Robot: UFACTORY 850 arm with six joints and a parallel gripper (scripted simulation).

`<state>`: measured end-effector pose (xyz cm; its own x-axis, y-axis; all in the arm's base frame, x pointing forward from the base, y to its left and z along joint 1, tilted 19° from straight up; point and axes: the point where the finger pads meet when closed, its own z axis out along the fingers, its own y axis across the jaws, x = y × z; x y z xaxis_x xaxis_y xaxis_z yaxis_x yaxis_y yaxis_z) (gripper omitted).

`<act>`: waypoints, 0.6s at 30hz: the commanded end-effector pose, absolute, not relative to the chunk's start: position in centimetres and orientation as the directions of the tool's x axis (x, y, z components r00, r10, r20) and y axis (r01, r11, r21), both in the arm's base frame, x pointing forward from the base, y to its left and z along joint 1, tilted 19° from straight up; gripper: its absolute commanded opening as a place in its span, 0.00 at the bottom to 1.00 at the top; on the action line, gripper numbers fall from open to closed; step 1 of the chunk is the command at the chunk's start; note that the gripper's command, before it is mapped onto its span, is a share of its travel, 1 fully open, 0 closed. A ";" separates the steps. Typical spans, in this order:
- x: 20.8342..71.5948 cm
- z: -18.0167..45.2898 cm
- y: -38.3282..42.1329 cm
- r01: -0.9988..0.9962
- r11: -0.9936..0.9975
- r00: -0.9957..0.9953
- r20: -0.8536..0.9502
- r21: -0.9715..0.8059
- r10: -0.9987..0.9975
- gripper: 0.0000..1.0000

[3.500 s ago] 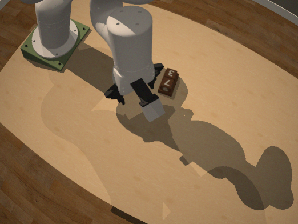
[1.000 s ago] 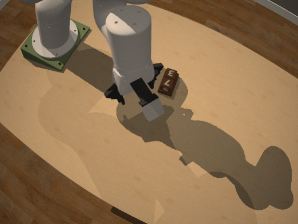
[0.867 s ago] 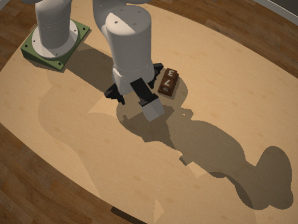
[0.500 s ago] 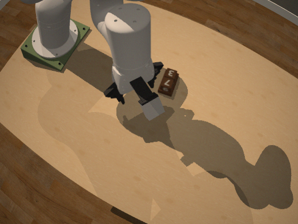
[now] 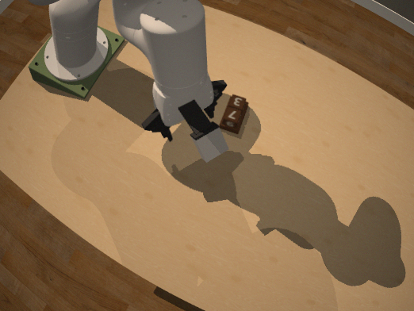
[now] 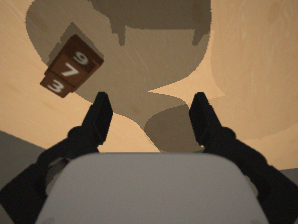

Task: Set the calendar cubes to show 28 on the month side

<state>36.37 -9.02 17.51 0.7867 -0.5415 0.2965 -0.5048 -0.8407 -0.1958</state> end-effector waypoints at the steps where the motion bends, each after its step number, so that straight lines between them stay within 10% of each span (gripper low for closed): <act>1: 36.1 18.4 -9.0 -0.508 -0.840 0.796 0.268 -0.190 -0.542 1.00; 18: 35.3 20.9 -9.1 -0.508 -0.840 0.796 0.268 -0.190 -0.542 1.00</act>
<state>35.40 -9.08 20.22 0.7747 -0.5396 0.3295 -0.4928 -0.8418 -0.2202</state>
